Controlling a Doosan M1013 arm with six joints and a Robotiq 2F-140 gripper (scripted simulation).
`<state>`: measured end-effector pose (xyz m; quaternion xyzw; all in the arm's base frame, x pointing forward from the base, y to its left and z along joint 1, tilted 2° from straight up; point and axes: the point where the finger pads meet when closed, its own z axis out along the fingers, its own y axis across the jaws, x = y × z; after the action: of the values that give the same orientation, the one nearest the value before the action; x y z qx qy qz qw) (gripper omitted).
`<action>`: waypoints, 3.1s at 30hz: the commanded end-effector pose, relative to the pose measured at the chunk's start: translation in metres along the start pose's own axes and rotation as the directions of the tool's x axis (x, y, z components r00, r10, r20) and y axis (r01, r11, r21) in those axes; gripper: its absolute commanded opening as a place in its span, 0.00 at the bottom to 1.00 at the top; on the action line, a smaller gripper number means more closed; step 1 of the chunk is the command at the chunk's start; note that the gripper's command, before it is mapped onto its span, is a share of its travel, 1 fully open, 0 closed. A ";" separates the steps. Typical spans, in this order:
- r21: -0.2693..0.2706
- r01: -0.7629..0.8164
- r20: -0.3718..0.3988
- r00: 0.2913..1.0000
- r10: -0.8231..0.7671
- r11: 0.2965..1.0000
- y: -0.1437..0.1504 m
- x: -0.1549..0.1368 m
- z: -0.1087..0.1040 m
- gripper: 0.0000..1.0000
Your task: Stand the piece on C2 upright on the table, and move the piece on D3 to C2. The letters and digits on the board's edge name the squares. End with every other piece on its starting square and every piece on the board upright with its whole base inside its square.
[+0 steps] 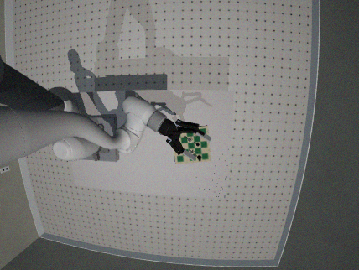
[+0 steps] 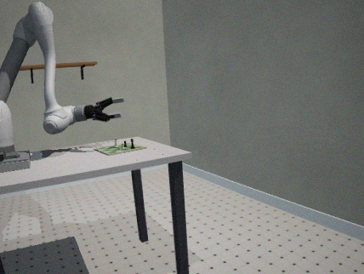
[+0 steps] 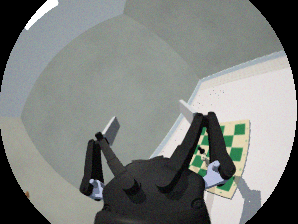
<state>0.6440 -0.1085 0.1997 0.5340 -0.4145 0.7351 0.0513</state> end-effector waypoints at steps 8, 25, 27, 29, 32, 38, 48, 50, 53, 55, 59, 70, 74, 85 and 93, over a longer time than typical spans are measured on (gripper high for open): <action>-0.327 0.215 -0.075 0.965 -0.252 0.920 -0.009 -0.032 -0.002 1.00; -0.669 0.494 0.274 0.858 -0.434 0.555 -0.030 -0.141 -0.116 1.00; -0.669 0.494 0.274 0.858 -0.434 0.555 -0.030 -0.141 -0.116 1.00; -0.682 0.552 0.368 0.826 -0.426 0.480 -0.036 -0.165 -0.147 1.00; -0.682 0.584 0.422 0.806 -0.416 0.440 -0.041 -0.178 -0.165 1.00; -0.681 0.595 0.439 0.798 -0.412 0.427 -0.042 -0.182 -0.171 1.00; -0.681 0.595 0.439 0.798 -0.412 0.427 -0.042 -0.182 -0.171 1.00; -0.681 0.595 0.439 0.798 -0.412 0.427 -0.042 -0.182 -0.171 1.00; -0.681 0.595 0.439 0.798 -0.412 0.427 -0.042 -0.182 -0.171 1.00; -0.681 0.595 0.439 0.798 -0.412 0.427 -0.042 -0.182 -0.171 1.00; -0.681 0.595 0.439 0.798 -0.412 0.427 -0.042 -0.182 -0.171 1.00; -0.681 0.595 0.439 0.798 -0.412 0.427 -0.042 -0.182 -0.171 1.00; -0.681 0.595 0.439 0.798 -0.412 0.427 -0.042 -0.182 -0.171 1.00; -0.681 0.595 0.439 0.798 -0.412 0.427 -0.043 -0.181 -0.171 1.00; -0.681 0.595 0.439 0.798 -0.412 0.426 -0.061 -0.151 -0.169 1.00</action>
<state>0.6150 0.0993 0.0788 0.6251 -0.5182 0.3620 0.4578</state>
